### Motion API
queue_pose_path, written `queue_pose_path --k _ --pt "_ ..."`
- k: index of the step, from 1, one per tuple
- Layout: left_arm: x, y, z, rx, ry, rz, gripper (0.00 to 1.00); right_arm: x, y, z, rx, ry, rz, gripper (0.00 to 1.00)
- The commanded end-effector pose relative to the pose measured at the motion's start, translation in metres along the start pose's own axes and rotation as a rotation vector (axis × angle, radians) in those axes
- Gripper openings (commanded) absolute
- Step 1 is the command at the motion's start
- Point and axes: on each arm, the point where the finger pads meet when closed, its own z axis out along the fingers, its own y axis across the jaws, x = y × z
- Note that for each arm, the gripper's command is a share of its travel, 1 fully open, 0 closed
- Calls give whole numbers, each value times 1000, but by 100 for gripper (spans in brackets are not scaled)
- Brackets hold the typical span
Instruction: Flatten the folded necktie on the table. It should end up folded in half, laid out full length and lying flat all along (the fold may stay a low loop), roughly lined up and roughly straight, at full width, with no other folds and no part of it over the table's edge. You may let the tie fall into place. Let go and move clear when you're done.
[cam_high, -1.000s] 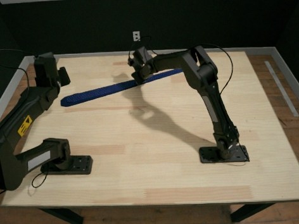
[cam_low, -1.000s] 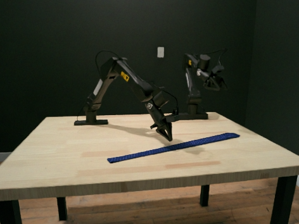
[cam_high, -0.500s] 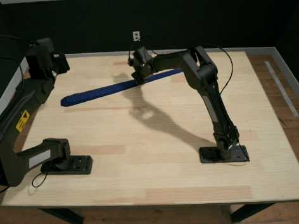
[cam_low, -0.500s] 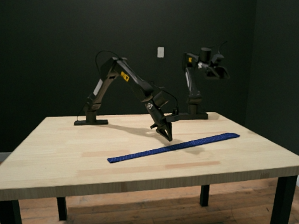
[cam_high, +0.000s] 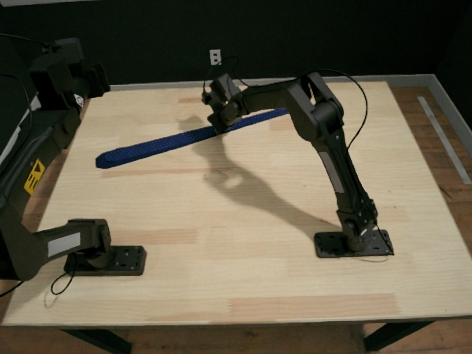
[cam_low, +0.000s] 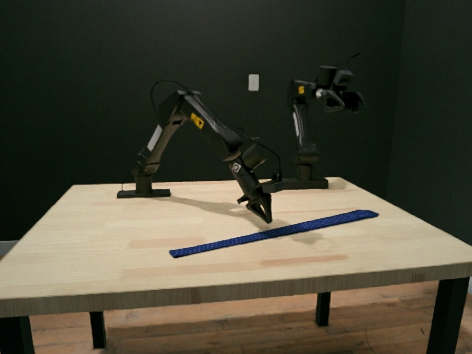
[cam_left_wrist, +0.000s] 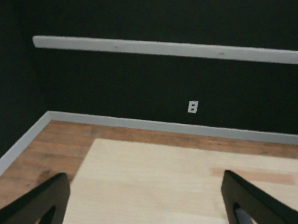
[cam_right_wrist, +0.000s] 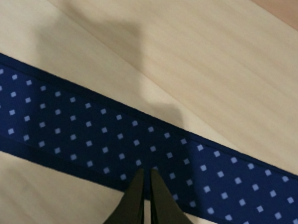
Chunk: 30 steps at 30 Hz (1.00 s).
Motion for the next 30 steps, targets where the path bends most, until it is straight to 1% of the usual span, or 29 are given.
queue_pose_path --k 1,8,10,18,25,30 --pt "-28 -5 3 39 -57 12 85 -19 0 -13 -5 -35 -2 4" --pt "-50 -12 8 84 -101 26 89 -19 0 -13 -5 -35 -2 4" --pt "-50 -12 8 84 -101 26 89 -19 0 -13 -5 -35 -2 4" --pt "-68 -18 12 120 -135 37 94 -19 0 -13 -5 -35 -2 4" --pt "-75 -20 14 135 -149 41 99 -19 0 -13 -5 -35 -2 4" --pt "-75 -21 14 136 -150 41 100 -19 0 -13 -4 -36 -2 5"
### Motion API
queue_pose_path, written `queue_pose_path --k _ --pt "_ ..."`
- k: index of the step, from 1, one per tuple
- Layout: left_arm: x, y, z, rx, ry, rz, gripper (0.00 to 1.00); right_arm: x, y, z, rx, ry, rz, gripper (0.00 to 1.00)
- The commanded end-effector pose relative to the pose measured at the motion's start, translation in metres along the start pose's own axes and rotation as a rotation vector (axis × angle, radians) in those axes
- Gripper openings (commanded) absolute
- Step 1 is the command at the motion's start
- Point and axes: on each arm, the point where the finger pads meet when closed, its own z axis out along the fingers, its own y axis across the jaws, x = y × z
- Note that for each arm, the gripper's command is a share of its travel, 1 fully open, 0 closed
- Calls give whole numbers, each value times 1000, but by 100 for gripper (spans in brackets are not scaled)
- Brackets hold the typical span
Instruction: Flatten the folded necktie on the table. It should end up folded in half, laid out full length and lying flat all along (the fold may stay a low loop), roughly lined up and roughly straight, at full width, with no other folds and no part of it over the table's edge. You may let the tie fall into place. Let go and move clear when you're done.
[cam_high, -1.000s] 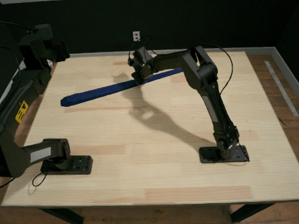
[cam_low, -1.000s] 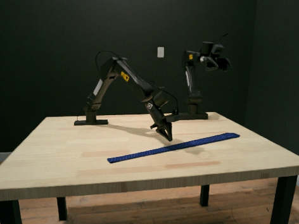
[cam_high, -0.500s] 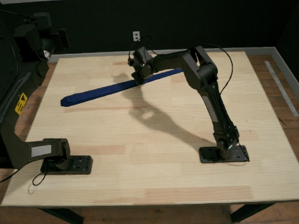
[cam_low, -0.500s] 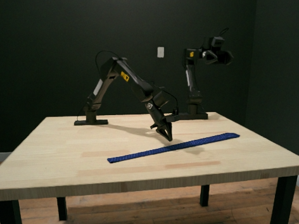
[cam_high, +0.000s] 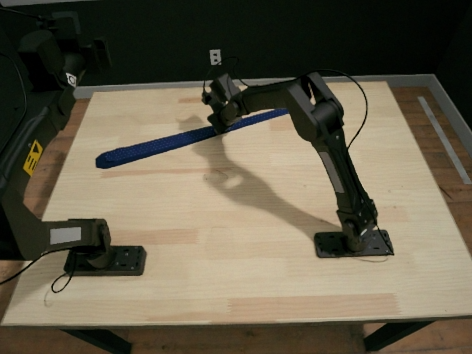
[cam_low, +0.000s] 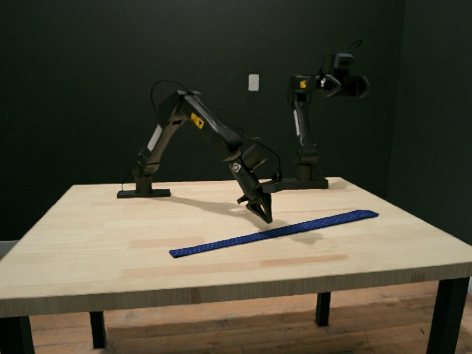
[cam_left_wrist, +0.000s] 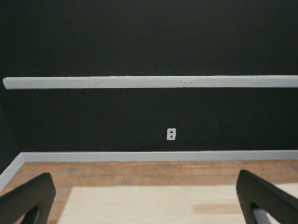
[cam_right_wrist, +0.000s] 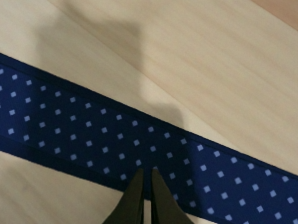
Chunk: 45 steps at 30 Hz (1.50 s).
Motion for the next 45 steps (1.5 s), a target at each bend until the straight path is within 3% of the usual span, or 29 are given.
queue_pose_path --k 1,18,29,31,45 --pt "-13 2 1 2 -25 5 100 -19 -1 -14 -4 -37 -1 6" --pt "-13 2 1 2 -25 5 100 -17 -23 -55 54 -112 28 22" --pt "-13 2 1 2 -25 5 100 -16 -57 -116 141 -224 71 34" --pt "-13 2 1 2 -25 5 100 -16 -57 -116 141 -224 71 34" --pt "-13 2 1 2 -25 5 100 -13 -111 -214 280 -404 142 49"
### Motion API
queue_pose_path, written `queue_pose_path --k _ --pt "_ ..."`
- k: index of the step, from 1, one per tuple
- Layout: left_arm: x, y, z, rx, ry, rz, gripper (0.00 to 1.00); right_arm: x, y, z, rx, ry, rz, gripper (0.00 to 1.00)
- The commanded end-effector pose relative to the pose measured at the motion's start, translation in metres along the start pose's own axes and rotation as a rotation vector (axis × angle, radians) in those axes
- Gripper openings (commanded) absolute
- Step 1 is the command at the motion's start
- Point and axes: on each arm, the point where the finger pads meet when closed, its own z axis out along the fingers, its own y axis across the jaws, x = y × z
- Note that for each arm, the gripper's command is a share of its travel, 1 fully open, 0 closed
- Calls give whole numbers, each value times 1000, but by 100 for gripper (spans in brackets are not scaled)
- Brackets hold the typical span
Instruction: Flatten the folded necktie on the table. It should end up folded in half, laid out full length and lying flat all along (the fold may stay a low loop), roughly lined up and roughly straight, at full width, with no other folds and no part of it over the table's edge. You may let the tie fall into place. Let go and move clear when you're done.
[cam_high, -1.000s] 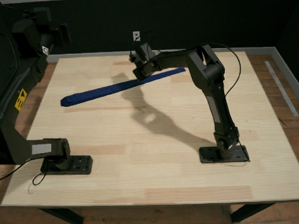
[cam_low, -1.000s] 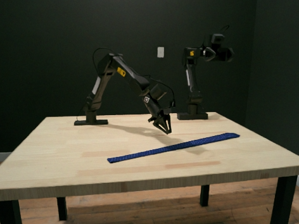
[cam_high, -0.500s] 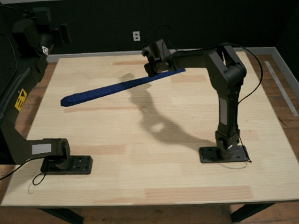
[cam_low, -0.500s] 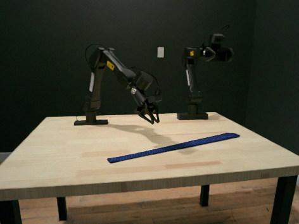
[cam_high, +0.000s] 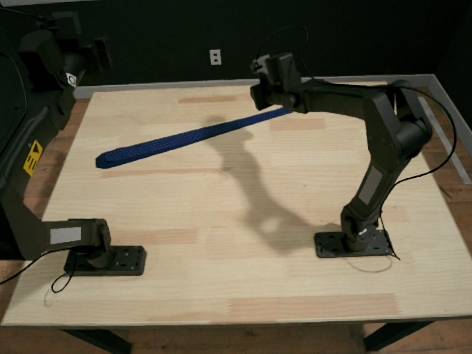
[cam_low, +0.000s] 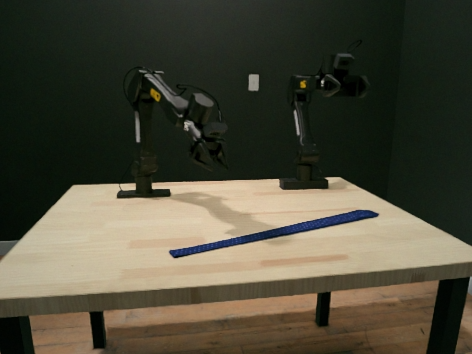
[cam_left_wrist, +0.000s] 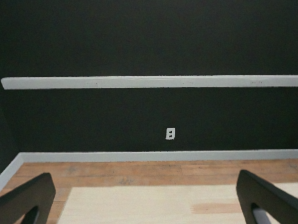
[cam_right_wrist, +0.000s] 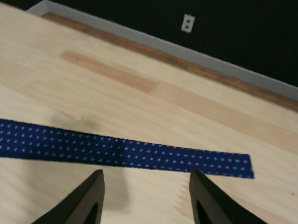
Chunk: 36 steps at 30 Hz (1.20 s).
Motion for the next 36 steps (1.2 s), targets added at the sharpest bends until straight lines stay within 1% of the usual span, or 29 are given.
queue_pose_path --k 1,3,18,20,30,35,36 --pt "-14 3 1 -3 -26 4 100 -17 -27 -23 62 -76 20 50" --pt "-14 3 1 -3 -26 4 100 -17 -27 -23 62 -76 20 50" --pt "-14 3 1 -3 -26 4 100 -57 -107 -109 217 -277 94 66" --pt "-14 3 1 -3 -26 4 100 -57 -107 -109 217 -277 94 66" --pt "-14 3 1 -3 -26 4 100 -79 -153 -159 305 -391 137 77" --pt "-14 3 1 -3 -26 4 100 -89 -172 -178 341 -438 154 82" --pt "-14 3 1 -3 -26 4 100 -89 -172 -178 341 -438 154 82"
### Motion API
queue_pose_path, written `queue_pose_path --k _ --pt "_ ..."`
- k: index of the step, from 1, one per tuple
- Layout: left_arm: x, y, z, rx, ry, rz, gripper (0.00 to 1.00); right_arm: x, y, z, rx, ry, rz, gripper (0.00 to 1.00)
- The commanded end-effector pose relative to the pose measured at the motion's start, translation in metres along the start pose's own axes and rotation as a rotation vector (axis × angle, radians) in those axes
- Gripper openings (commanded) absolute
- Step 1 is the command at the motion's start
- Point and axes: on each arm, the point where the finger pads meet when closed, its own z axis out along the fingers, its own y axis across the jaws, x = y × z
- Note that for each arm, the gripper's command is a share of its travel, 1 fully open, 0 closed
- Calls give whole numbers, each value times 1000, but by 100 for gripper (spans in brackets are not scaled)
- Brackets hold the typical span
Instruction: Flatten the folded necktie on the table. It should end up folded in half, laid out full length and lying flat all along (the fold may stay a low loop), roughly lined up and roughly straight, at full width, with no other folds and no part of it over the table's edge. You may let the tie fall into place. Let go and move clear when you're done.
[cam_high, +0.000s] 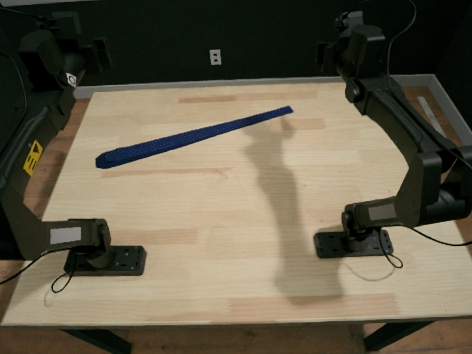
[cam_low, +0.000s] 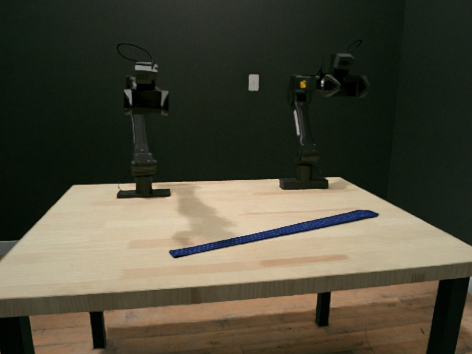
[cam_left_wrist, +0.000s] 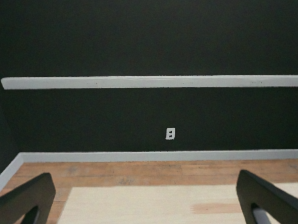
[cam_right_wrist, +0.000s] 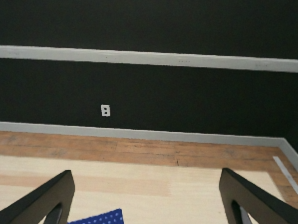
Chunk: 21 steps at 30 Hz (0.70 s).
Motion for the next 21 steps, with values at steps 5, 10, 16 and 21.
queue_pose_path --k 5,10,16,21 --pt "-14 3 1 -4 -26 4 100 -31 -17 -13 9 -77 21 86" --pt "-14 3 1 -4 -26 4 100 -41 -30 -17 30 -105 32 91" --pt "-14 3 1 -4 -26 4 100 -48 -38 -20 44 -122 39 98" --pt "-14 3 1 -4 -26 4 100 -49 -38 -20 45 -123 39 100"
